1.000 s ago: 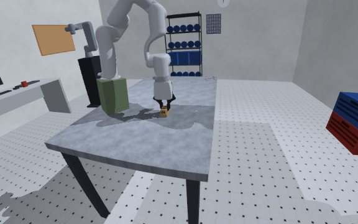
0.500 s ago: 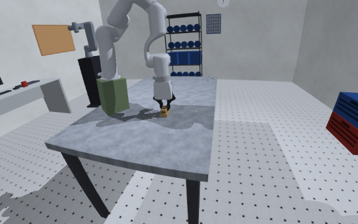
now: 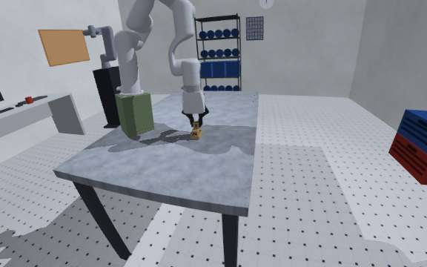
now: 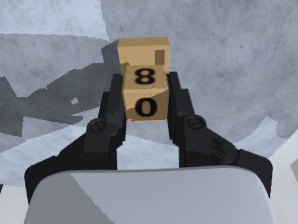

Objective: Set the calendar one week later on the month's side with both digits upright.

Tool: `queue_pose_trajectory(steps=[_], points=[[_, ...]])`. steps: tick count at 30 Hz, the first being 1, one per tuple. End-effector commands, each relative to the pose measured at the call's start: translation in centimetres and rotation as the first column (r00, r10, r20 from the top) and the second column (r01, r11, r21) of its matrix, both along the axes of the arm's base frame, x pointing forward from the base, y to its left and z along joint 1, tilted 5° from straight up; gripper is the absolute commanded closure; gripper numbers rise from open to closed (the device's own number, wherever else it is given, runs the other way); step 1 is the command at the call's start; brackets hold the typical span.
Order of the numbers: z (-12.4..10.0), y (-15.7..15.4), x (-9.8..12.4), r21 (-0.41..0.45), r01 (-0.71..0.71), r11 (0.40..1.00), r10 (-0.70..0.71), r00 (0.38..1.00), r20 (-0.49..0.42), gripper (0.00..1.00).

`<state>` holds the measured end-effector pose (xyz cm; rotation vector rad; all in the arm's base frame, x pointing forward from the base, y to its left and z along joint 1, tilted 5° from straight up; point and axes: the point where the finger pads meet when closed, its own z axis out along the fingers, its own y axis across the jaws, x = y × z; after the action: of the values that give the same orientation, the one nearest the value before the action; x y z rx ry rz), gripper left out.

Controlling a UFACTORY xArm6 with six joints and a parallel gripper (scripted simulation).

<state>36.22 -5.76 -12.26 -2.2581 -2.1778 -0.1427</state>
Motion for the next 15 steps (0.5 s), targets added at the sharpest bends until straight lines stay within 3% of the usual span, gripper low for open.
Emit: queue_pose_trajectory(steps=[1, 15], points=[[2.0, -0.1, 0.0, -0.001, 0.0, 1.0, 0.0, 1.0, -0.009, 0.73], [6.5, -0.4, -0.3, -0.001, 0.0, 1.0, 0.0, 1.0, -0.009, 0.73]])
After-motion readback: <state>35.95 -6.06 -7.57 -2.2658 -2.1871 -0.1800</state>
